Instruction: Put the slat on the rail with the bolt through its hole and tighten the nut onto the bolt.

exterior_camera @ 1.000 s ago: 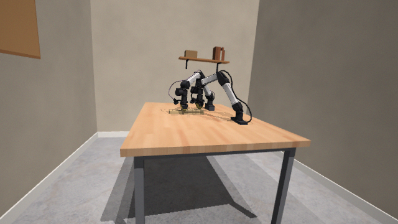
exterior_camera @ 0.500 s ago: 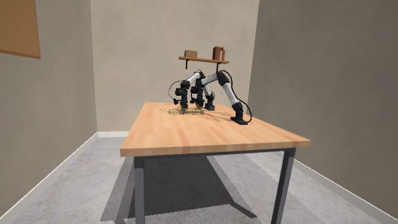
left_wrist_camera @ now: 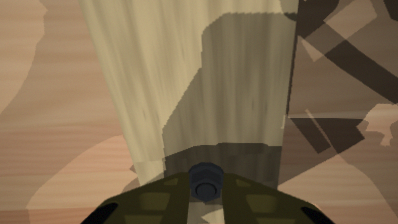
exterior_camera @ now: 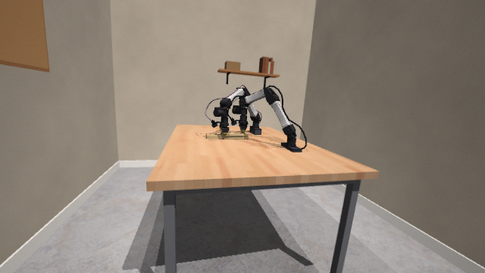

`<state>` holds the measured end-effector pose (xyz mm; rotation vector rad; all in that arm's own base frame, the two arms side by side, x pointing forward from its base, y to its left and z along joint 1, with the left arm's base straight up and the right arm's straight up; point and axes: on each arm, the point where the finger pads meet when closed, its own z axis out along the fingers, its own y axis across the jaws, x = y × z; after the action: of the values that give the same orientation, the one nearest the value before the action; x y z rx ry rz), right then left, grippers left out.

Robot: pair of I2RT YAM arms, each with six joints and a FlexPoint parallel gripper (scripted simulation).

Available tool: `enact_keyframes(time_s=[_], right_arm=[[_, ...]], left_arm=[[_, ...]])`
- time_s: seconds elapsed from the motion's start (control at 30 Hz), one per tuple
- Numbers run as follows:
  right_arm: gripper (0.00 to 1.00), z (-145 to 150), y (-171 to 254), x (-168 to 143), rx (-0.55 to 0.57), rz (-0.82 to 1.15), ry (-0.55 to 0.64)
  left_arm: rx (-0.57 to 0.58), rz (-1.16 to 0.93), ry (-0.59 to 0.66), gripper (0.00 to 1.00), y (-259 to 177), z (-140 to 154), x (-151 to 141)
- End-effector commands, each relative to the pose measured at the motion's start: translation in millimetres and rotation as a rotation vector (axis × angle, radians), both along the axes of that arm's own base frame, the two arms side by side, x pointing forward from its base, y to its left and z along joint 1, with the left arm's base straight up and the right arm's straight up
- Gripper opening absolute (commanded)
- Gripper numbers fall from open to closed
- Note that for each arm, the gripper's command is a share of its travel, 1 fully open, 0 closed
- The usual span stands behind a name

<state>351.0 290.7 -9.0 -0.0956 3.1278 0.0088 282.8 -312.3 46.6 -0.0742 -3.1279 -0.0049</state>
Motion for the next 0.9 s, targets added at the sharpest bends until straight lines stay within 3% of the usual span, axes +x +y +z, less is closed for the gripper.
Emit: enact_keyframes(time_s=[0.0,0.87], right_arm=[[0.67,5.3,1.0,3.0,0.01,0.0,-0.012],[0.67,5.3,1.0,3.0,0.01,0.0,-0.012]], left_arm=[[-0.015,-0.2,-0.015,0.14,0.0,6.7,0.0],[-0.023,-1.152,-0.04,0.14,-2.4,11.5,1.3]])
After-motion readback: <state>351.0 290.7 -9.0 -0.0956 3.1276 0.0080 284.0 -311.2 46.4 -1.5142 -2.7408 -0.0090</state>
